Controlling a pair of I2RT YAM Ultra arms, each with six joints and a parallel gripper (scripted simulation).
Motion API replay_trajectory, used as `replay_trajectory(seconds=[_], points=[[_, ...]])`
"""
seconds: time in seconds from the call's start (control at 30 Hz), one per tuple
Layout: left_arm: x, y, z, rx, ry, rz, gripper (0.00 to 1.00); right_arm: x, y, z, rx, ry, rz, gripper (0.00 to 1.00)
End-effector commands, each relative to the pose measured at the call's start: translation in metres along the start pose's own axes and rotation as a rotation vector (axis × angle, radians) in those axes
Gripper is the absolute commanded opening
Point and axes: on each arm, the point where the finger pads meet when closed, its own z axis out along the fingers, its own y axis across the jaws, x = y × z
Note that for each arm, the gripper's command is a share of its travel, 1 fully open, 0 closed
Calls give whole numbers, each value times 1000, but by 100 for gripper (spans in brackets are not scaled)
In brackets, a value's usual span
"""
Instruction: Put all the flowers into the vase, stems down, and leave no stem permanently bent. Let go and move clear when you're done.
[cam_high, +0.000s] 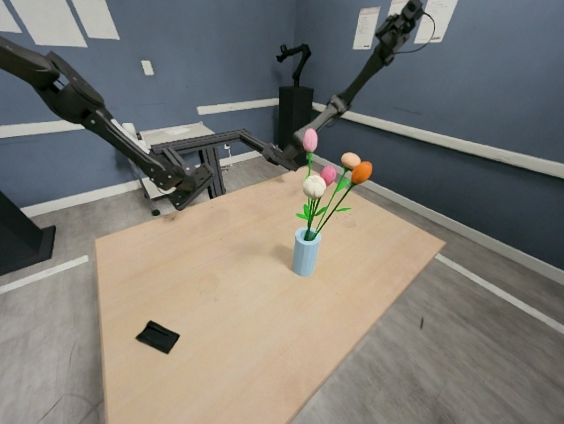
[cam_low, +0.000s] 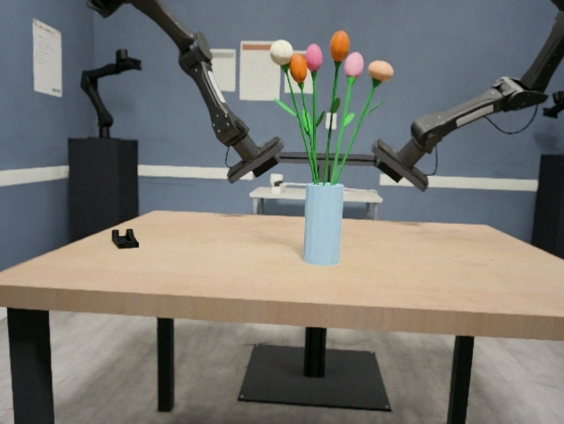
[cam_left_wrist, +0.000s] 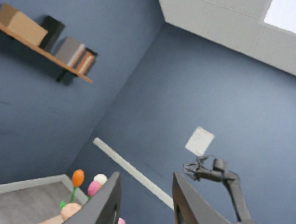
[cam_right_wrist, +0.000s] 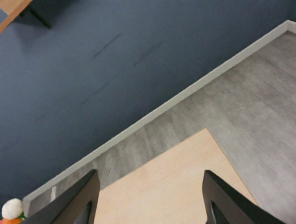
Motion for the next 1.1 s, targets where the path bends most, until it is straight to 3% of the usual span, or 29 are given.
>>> replay_trajectory(seconds=[0.0, 0.4, 0.47, 0.97, 1.07], points=[[-9, 9, -8, -64, -33, -1, 30, -12, 3, -18, -13, -53, 1, 60], [-11, 57, -18, -393, -38, 6, 30, -12, 4, -18, -25, -53, 2, 60], [-11, 57, -18, -393, -38, 6, 30, -12, 4, -18, -25, -53, 2, 60], [-11, 113, -60, -866, -37, 16, 30, -12, 9, -18, -54, -53, 2, 60], [-11, 116, -64, -898, -36, 16, 30, -12, 9, -18, -54, -53, 2, 60]])
